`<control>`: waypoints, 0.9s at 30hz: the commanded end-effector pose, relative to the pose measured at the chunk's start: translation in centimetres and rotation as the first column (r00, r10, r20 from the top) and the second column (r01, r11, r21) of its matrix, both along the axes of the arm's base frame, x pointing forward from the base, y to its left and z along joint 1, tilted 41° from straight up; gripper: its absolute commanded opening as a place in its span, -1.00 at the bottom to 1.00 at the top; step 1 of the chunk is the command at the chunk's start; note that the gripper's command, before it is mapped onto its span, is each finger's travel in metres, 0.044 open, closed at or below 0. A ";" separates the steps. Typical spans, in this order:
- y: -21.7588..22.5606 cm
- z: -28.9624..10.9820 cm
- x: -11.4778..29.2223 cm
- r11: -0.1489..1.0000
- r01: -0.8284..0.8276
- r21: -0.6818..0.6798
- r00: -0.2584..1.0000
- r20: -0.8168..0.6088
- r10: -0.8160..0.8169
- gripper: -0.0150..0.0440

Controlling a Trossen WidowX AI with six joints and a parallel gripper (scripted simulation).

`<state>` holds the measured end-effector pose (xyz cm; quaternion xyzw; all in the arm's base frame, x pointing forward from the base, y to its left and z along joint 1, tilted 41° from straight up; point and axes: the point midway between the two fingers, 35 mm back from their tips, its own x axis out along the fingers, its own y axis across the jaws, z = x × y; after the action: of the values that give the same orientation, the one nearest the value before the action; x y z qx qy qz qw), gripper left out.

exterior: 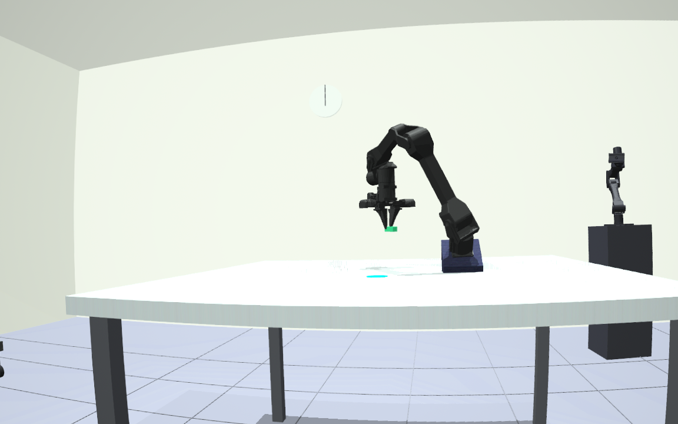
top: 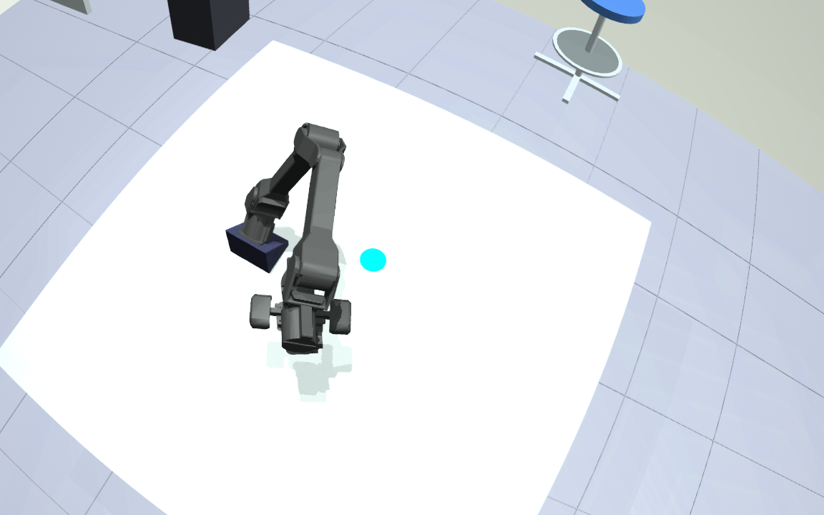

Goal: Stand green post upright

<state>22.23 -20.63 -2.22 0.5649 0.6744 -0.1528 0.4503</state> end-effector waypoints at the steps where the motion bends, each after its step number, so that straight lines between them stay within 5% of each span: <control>1: 0.6 1.0 0.6 1.000 -0.020 -0.004 1.000 0.022 0.020 -0.42; 27: 5.9 7.1 3.6 0.986 -0.162 -0.037 0.977 0.137 0.165 -0.42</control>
<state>25.66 -15.31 4.20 0.5153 0.6843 -0.0926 0.5076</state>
